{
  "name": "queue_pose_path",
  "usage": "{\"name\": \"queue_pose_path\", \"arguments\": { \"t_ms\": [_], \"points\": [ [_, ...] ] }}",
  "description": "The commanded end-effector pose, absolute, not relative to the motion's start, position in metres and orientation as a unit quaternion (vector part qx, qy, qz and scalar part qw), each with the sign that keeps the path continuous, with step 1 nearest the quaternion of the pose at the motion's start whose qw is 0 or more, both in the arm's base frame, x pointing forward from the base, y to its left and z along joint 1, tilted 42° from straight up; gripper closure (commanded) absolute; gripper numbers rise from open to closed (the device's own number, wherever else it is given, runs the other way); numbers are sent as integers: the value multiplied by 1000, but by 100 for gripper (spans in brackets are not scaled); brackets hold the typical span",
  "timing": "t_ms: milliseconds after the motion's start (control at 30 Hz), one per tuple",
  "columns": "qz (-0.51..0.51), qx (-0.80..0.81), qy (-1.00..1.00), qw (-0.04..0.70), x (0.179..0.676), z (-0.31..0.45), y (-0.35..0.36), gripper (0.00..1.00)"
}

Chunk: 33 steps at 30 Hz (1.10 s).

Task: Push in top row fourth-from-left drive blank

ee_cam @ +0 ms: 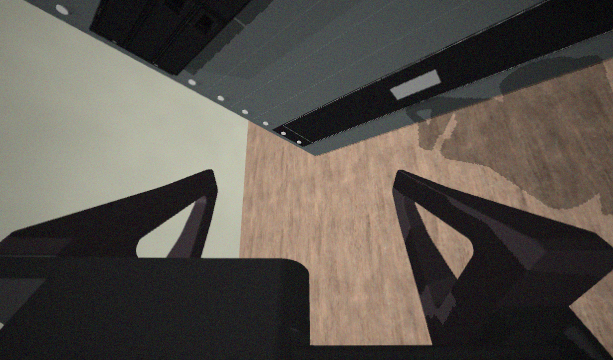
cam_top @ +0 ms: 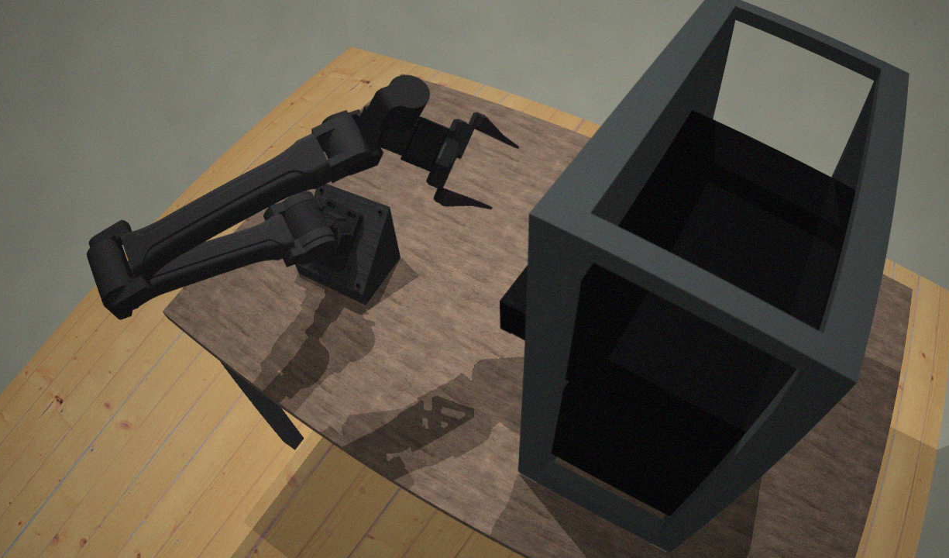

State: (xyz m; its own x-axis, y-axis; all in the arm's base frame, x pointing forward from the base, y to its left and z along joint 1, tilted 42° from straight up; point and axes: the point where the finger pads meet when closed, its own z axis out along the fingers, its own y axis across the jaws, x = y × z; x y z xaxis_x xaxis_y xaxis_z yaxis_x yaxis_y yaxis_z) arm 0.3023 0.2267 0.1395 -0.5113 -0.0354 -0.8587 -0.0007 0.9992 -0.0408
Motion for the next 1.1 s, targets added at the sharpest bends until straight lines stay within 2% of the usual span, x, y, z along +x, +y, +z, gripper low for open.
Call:
{"name": "queue_pose_path", "arguments": {
  "t_ms": [0,300,600,1067],
  "points": [
    [29,11,849,527,300,159,238,0],
    [114,83,788,599,289,195,230,0],
    [180,145,734,639,275,221,215,0],
    [265,232,658,665,254,247,184,0]
  ]
}}
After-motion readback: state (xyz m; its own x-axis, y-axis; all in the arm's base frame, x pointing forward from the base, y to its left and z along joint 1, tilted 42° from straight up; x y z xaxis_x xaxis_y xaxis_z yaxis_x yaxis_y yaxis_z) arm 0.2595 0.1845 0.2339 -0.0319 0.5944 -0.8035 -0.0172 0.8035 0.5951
